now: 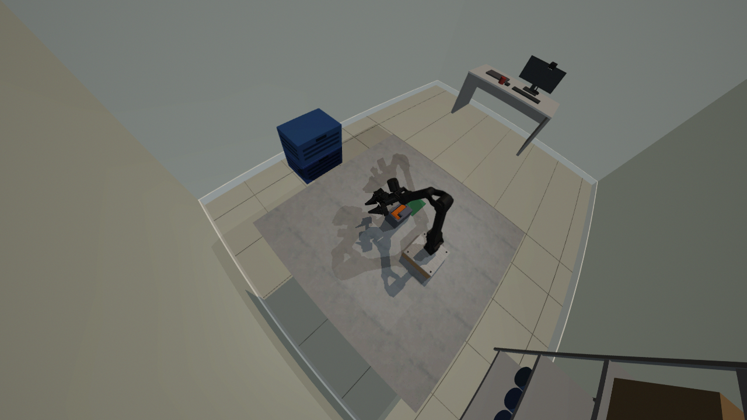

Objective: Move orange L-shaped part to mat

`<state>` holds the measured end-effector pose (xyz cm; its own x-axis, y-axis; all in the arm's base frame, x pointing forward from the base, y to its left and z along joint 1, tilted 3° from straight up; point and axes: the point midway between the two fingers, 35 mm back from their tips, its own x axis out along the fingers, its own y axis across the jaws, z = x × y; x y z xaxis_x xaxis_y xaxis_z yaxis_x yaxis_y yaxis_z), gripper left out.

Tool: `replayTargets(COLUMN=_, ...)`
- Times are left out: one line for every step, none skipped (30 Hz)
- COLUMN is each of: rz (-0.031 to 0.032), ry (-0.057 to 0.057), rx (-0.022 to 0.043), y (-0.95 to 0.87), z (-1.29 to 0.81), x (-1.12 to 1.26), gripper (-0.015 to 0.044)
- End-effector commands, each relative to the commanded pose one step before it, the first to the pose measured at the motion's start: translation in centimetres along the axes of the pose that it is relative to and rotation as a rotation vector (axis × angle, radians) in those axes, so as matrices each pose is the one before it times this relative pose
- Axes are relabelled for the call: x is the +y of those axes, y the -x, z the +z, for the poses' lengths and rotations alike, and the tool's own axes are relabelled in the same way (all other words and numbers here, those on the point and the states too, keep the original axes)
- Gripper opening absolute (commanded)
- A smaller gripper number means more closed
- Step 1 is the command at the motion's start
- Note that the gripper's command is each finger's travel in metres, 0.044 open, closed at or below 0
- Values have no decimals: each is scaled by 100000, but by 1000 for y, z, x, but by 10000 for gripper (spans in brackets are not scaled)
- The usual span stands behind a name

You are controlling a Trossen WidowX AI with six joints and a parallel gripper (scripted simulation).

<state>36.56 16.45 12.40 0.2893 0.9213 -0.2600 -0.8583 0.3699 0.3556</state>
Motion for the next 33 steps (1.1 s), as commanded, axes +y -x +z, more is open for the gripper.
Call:
replayTargets(rz=-886, ry=-1053, rx=675, y=-36, z=2, x=-79, gripper=374)
replayTargets(rz=-1810, ry=-2147, rx=1405, y=-65, z=-9, x=-157, gripper=347)
replayTargets(rz=-2593, ry=-3015, rx=2051, y=-78, z=-23, x=-205, gripper=321)
replayTargets(rz=-3419, ry=-3860, rx=2767, y=-73, z=-51, x=-236, gripper=295)
replayTargets(rz=-4301, ry=-4658, rx=3565, y=-42, z=-97, x=-247, gripper=269)
replayTargets(rz=-5198, ry=-5319, rx=4407, y=25, z=-169, x=-234, gripper=242)
replayTargets(rz=-5783, ry=-5503, rx=4988, y=128, z=-259, x=-196, gripper=216)
replayTargets(rz=-6024, ry=-5260, rx=5242, y=243, z=-351, x=-154, gripper=190)
replayTargets(rz=-6178, ry=-4893, rx=5376, y=361, z=-446, x=-129, gripper=180)
replayTargets(rz=-6336, ry=-4502, rx=5467, y=479, z=-546, x=-125, gripper=180)
replayTargets(rz=-6503, ry=-4095, rx=5520, y=596, z=-649, x=-144, gripper=180)
replayTargets(rz=-6678, ry=-3677, rx=5535, y=708, z=-753, x=-184, gripper=180)
replayTargets(rz=-6857, ry=-3251, rx=5511, y=812, z=-856, x=-246, gripper=180)
replayTargets(rz=-7039, ry=-2818, rx=5447, y=906, z=-956, x=-326, gripper=180)
replayTargets(rz=-7222, ry=-2384, rx=5343, y=988, z=-1051, x=-424, gripper=180)
replayTargets(rz=-7007, ry=-1857, rx=4929, y=996, z=-1078, x=-508, gripper=180)
replayTargets(rz=-1685, ry=-384, rx=1146, y=235, z=-270, x=-145, gripper=180)
replayTargets(rz=-1899, ry=-404, rx=1273, y=266, z=-307, x=-170, gripper=180)
replayTargets(rz=-2094, ry=-412, rx=1381, y=295, z=-342, x=-195, gripper=180)
replayTargets(rz=-2330, ry=-417, rx=1507, y=330, z=-385, x=-227, gripper=180)
replayTargets(rz=-2511, ry=-403, rx=1591, y=357, z=-419, x=-256, gripper=180)
replayTargets(rz=-2678, ry=-377, rx=1657, y=381, z=-451, x=-287, gripper=180)
replayTargets(rz=-2874, ry=-349, rx=1732, y=410, z=-489, x=-323, gripper=180)
replayTargets(rz=-2488, ry=-251, rx=1463, y=352, z=-428, x=-293, gripper=180)
replayTargets(rz=-917, ry=-82, rx=530, y=128, z=-159, x=-112, gripper=180)
replayTargets(rz=0, ry=0, rx=0, y=0, z=0, x=0, gripper=180)
replayTargets(rz=0, ry=0, rx=0, y=0, z=0, x=0, gripper=180)
replayTargets(rz=0, ry=0, rx=0, y=0, z=0, x=0, gripper=180)
replayTargets(rz=0, ry=0, rx=0, y=0, z=0, x=0, gripper=180)
replayTargets(rz=0, ry=0, rx=0, y=0, z=0, x=0, gripper=180)
replayTargets(rz=0, ry=0, rx=0, y=0, z=0, x=0, gripper=180)
replayTargets(rz=0, ry=0, rx=0, y=0, z=0, x=0, gripper=180)
replayTargets(rz=0, ry=0, rx=0, y=0, z=0, x=0, gripper=180)
